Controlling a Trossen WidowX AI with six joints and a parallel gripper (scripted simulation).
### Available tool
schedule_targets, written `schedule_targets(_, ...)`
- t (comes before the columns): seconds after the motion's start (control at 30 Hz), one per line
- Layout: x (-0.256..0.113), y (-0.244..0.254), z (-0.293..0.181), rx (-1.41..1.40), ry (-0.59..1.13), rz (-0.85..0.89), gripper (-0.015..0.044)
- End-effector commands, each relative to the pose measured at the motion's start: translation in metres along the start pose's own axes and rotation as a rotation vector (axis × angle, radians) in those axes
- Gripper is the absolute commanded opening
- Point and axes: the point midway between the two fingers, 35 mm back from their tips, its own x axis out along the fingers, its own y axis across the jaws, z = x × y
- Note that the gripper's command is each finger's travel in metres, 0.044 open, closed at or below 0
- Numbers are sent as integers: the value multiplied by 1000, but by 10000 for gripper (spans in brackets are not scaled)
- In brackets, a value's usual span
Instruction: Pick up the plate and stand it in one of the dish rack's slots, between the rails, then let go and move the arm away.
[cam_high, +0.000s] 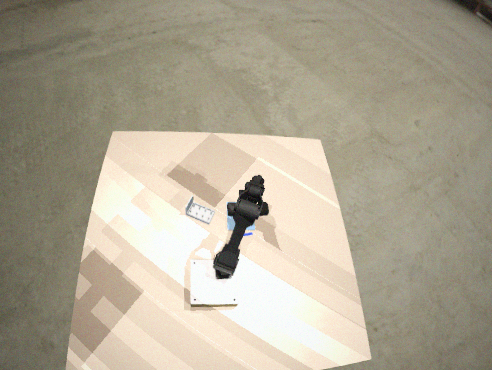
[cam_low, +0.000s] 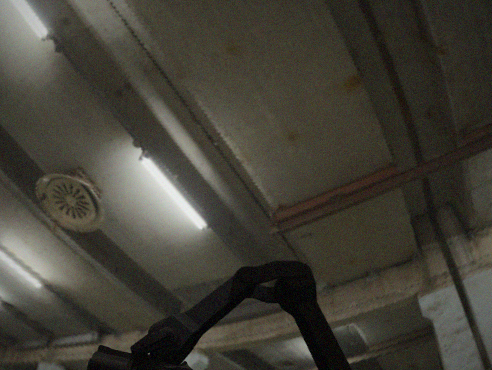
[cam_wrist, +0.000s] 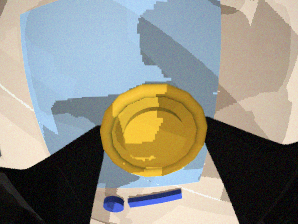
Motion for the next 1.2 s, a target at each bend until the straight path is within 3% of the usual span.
schedule_targets(0.0, 1, 0, -1, -4, 4, -2, 286)
schedule_targets(0.37, -42, -4, 10, -4, 3, -2, 0)
schedule_targets(1.17, -155, -6, 17, -4, 2, -2, 0)
